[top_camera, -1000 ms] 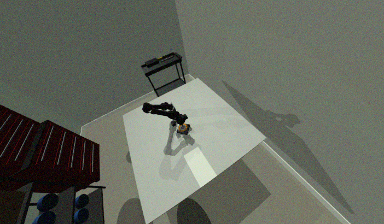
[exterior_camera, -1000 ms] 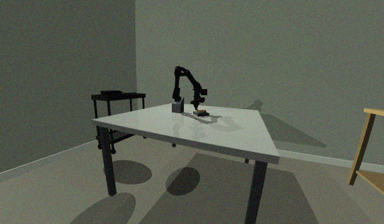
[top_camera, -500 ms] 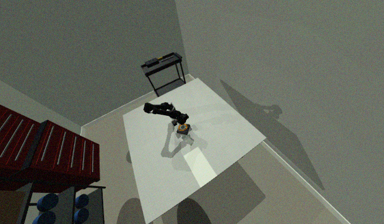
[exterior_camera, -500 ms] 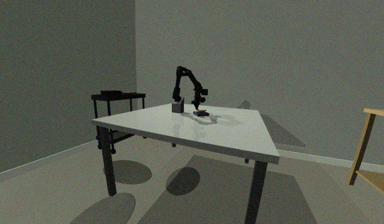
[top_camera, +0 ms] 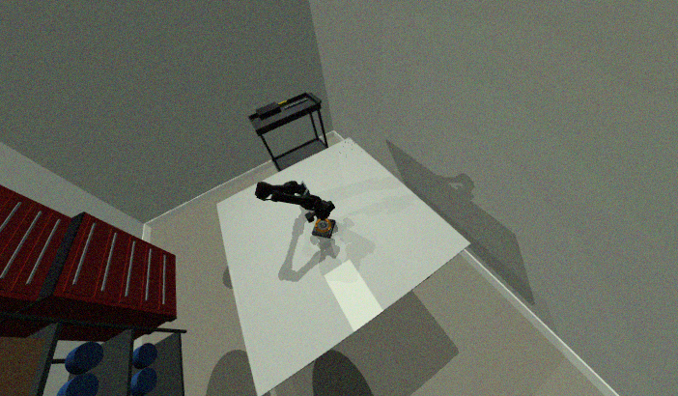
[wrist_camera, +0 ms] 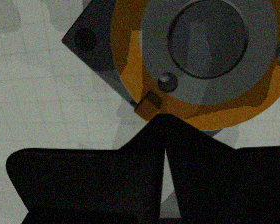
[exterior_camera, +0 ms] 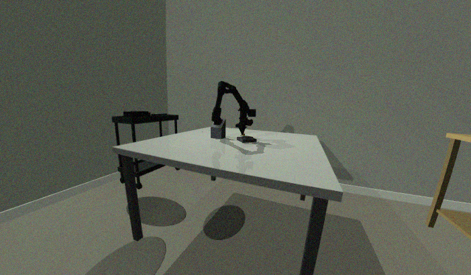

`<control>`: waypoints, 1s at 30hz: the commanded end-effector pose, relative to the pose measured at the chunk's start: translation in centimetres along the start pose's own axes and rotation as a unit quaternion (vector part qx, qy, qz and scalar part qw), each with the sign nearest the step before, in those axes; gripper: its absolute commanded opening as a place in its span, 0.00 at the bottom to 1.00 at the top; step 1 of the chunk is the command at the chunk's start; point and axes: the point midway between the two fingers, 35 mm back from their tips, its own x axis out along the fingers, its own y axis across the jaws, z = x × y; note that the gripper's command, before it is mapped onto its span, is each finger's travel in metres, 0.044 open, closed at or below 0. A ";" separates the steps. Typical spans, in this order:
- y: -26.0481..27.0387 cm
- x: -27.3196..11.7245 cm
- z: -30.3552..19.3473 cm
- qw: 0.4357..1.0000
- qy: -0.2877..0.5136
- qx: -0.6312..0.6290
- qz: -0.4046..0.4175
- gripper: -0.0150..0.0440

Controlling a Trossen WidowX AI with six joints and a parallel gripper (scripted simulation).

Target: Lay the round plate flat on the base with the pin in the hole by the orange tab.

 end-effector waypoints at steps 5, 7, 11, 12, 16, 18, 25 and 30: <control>0.5 -0.2 0.3 1.000 -0.001 0.003 0.004 0.25; 0.5 -0.8 0.4 1.000 -0.002 0.003 0.004 0.25; 0.5 -2.9 0.2 1.000 -0.002 0.003 0.005 0.25; 0.5 -3.4 0.2 1.000 -0.001 0.003 0.005 0.25; 0.3 -4.8 -0.1 1.000 -0.001 0.003 0.005 0.25; 0.4 -3.8 0.0 1.000 -0.002 -0.001 0.002 0.25; 0.4 -3.8 0.0 1.000 -0.002 -0.001 0.002 0.25; 0.4 -3.8 0.0 1.000 -0.002 -0.001 0.002 0.25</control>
